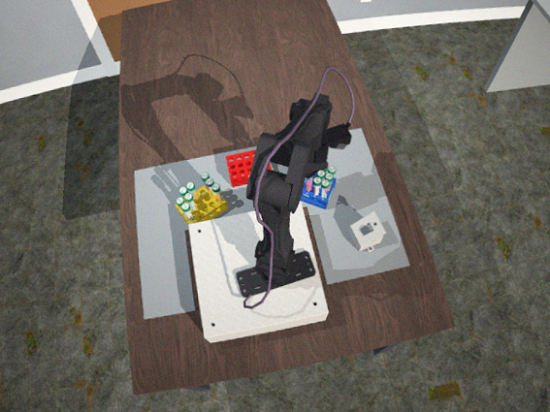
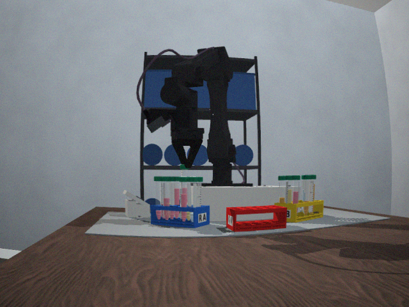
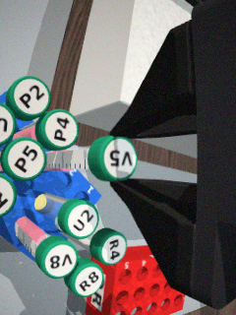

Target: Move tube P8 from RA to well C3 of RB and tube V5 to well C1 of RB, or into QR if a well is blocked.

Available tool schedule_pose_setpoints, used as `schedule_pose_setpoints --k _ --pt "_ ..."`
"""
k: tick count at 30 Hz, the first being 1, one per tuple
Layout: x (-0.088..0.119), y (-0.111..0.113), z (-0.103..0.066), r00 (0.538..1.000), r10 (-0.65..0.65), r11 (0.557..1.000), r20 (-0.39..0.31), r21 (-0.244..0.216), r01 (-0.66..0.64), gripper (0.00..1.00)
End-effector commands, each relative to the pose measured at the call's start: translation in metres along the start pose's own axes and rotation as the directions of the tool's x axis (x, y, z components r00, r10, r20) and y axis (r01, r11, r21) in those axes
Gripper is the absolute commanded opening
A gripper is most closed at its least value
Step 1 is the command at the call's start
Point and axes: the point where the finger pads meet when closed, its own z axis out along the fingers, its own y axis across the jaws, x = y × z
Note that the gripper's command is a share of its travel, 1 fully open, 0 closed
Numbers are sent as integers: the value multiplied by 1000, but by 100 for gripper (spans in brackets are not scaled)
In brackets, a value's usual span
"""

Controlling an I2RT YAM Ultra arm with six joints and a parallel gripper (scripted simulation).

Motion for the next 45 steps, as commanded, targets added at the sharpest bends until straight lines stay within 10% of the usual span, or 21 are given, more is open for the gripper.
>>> schedule_pose_setpoints --k 1,45 --pt "-4 4 -23 999 0 999 36 -36 2 0" --pt "14 -12 -39 1000 -2 1000 8 -4 2 0"
